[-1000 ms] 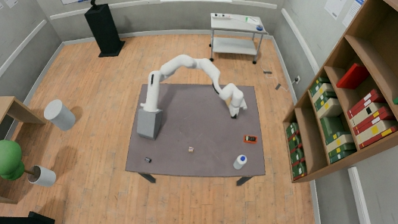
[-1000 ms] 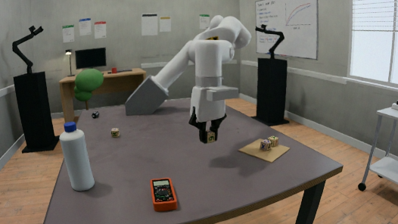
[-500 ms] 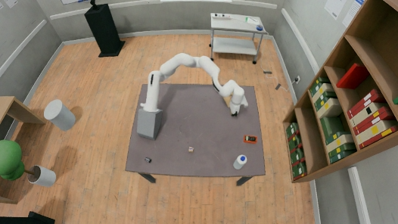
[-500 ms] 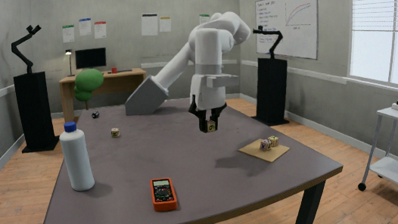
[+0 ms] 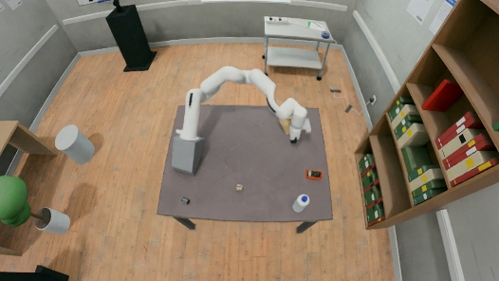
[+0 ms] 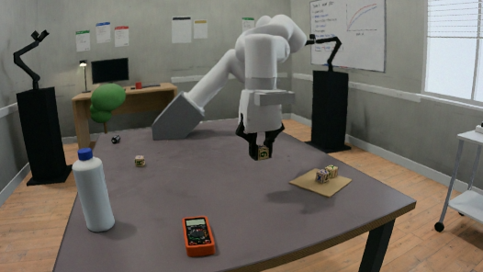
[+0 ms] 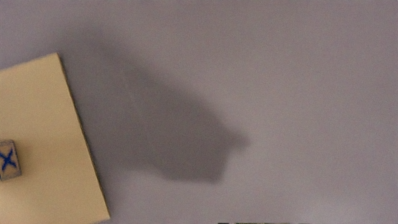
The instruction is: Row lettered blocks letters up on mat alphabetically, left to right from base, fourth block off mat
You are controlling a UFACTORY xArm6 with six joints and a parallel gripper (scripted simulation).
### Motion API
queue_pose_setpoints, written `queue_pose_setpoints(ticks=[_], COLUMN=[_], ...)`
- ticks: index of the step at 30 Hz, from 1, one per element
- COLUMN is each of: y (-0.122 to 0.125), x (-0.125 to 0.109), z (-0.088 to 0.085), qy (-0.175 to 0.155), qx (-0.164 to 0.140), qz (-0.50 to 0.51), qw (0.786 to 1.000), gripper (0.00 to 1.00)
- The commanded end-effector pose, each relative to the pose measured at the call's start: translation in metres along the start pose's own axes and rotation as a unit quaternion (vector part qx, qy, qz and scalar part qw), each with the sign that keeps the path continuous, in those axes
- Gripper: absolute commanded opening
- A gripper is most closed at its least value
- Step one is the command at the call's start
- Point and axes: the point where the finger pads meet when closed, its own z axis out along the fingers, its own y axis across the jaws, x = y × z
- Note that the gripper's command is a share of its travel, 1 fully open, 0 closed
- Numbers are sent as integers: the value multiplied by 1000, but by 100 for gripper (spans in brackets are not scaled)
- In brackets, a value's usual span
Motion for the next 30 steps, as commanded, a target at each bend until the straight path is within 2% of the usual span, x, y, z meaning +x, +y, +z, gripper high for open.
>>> queue_pose_setpoints(ticks=[1, 12, 14, 16, 30], y=[-14, -47, -47, -58, -97], x=[7, 17, 17, 21, 30], z=[-2, -3, -3, -3, -4], qy=[0, 0, 0, 0, 1], qx=[-2, -3, -3, -3, -2], qz=[69, 218, 218, 265, 426], qw=[998, 976, 976, 964, 905], gripper=[28, 28, 28, 28, 28])
